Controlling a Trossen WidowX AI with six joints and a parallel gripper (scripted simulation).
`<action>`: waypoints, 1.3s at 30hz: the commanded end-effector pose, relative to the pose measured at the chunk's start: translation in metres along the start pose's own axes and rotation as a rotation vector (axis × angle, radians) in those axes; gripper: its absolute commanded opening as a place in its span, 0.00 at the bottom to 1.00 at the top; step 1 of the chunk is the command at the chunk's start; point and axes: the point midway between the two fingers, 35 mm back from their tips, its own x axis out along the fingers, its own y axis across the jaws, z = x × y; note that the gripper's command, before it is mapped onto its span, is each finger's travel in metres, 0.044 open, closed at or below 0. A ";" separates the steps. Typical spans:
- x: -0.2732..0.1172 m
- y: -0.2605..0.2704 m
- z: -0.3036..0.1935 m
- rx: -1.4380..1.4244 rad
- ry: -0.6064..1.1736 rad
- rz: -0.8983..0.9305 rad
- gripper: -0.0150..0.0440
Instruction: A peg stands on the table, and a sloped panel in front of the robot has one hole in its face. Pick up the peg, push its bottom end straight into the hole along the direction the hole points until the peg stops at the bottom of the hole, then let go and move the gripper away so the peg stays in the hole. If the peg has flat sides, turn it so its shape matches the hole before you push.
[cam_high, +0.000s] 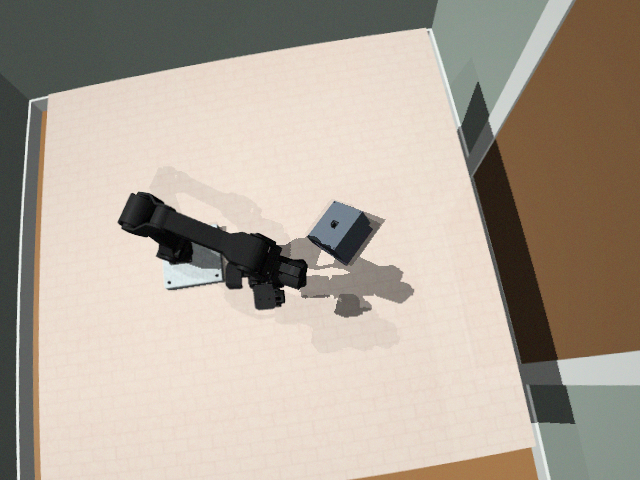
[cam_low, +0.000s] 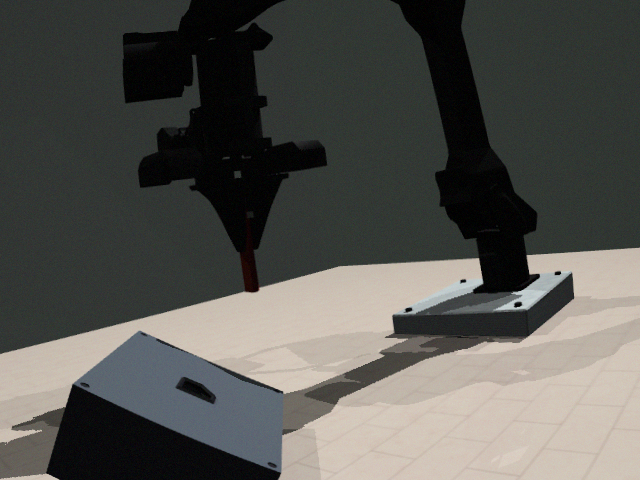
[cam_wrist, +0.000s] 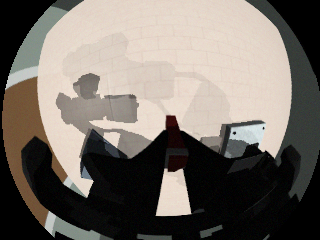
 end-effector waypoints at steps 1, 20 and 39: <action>-0.001 0.005 -0.002 -0.027 -0.016 0.006 0.25; -0.004 0.021 -0.018 -0.131 -0.067 0.018 0.25; -0.008 0.035 -0.036 -0.233 -0.119 0.036 0.25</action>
